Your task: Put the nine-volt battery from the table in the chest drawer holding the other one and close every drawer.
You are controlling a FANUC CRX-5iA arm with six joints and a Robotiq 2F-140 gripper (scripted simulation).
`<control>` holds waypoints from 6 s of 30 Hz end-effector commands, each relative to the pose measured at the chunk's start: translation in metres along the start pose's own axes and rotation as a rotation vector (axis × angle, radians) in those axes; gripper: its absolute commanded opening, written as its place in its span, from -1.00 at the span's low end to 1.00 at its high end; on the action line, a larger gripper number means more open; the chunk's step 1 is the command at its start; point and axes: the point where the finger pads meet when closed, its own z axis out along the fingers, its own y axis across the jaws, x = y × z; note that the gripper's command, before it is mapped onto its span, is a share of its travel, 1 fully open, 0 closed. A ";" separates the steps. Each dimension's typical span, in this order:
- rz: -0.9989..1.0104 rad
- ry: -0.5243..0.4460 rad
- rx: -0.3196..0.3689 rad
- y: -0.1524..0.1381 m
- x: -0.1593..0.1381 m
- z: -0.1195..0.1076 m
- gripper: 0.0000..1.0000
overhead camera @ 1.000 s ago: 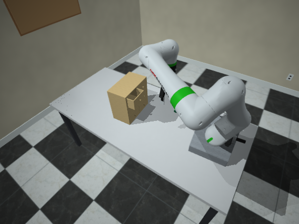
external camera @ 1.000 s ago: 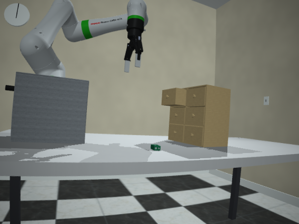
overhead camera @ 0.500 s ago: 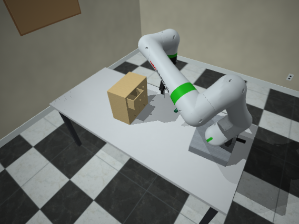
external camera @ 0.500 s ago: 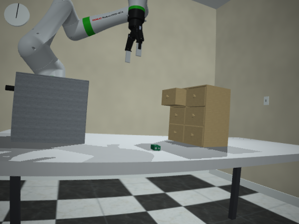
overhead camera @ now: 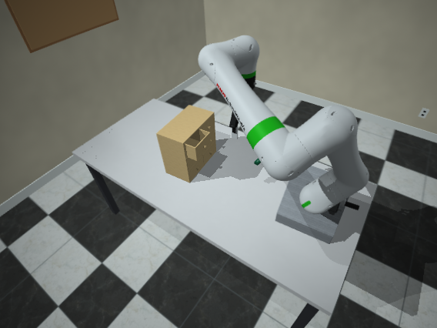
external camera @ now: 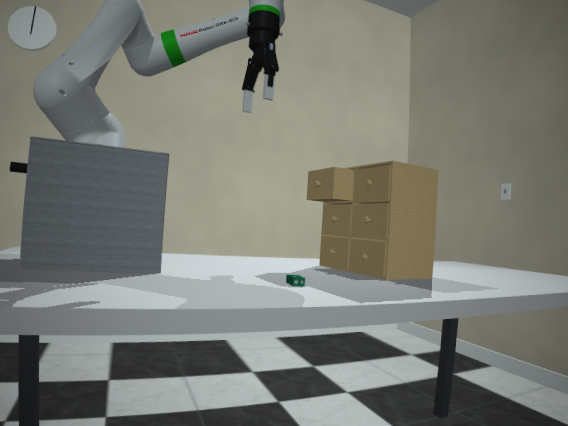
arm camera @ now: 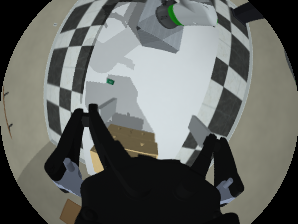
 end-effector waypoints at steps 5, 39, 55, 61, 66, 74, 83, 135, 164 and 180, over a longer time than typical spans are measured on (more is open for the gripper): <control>0.000 -0.002 0.001 0.003 -0.058 -0.001 1.00; 0.160 0.050 -0.025 0.007 -0.178 0.044 1.00; 0.353 0.114 -0.055 0.007 -0.233 0.099 1.00; 0.353 0.114 -0.056 0.007 -0.233 0.099 1.00; 0.353 0.114 -0.056 0.007 -0.233 0.099 1.00; 0.353 0.114 -0.056 0.007 -0.233 0.099 1.00; 0.353 0.114 -0.056 0.007 -0.233 0.099 1.00; 0.204 0.065 -0.032 0.007 -0.191 0.057 1.00; -0.001 -0.002 0.001 0.007 -0.133 -0.001 1.00; -0.104 -0.002 0.001 -0.014 -0.123 0.026 1.00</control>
